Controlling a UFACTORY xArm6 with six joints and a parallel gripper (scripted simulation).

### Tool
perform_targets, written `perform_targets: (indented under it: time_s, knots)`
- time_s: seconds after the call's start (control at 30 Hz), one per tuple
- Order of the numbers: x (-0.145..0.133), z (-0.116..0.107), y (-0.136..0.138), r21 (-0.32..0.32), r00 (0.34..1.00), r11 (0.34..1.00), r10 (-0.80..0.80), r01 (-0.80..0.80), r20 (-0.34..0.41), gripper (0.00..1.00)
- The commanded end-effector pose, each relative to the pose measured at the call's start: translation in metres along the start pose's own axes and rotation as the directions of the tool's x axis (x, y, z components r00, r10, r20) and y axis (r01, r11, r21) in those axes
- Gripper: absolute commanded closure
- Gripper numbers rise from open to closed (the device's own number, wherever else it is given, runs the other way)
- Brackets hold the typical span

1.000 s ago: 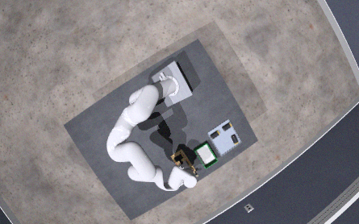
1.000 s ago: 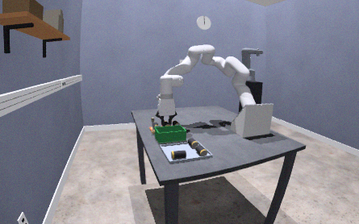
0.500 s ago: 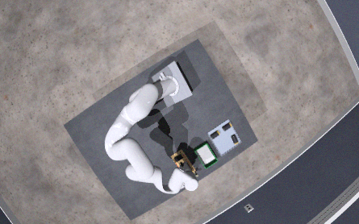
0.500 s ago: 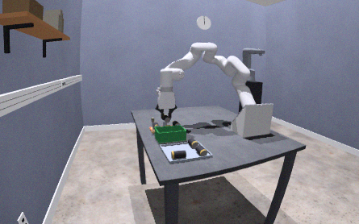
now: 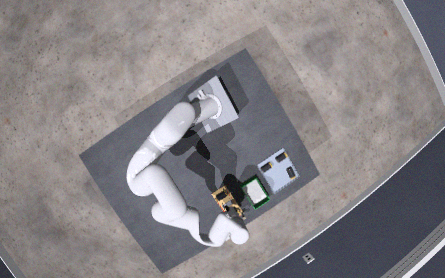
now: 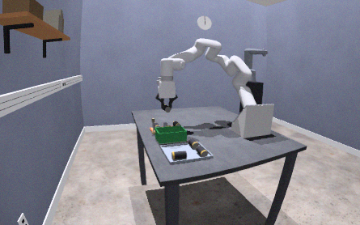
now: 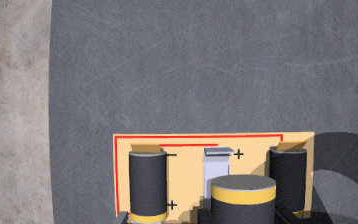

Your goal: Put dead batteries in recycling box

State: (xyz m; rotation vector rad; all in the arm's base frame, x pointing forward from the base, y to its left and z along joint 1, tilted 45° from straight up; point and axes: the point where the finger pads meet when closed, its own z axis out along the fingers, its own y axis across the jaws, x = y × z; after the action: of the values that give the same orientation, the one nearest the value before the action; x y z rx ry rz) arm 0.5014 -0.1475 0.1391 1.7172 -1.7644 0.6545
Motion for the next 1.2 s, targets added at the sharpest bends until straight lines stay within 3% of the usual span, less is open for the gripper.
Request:
perform_targets:
  time_s: [0.0, 0.13, 0.27, 0.33, 0.5, 0.83, 0.9, 1.03, 1.17]
  knots:
    - [0.000, -0.007, 0.000, -0.001, 1.000, 1.000, 0.001, -0.001, -0.002, 0.72]
    - [-0.012, -0.007, -0.001, -0.001, 1.000, 1.000, 0.001, -0.001, -0.002, 0.72]
    - [-0.049, -0.007, -0.005, -0.001, 1.000, 1.000, 0.001, -0.001, -0.002, 0.72]
    - [-0.049, -0.007, -0.005, -0.001, 1.000, 1.000, 0.001, -0.001, -0.002, 0.72]
    - [-0.116, -0.007, -0.012, -0.001, 1.000, 1.000, 0.001, -0.001, -0.002, 0.72]
    - [-0.222, -0.007, -0.023, -0.001, 1.000, 1.000, 0.001, -0.001, -0.002, 0.72]
    - [-0.222, -0.007, -0.023, -0.001, 1.000, 1.000, 0.001, -0.001, -0.002, 0.72]
    - [-0.262, -0.007, -0.027, -0.001, 1.000, 1.000, 0.001, -0.001, -0.002, 0.72]
    - [-0.284, -0.006, -0.029, -0.001, 1.000, 1.000, 0.001, -0.001, -0.002, 0.72]
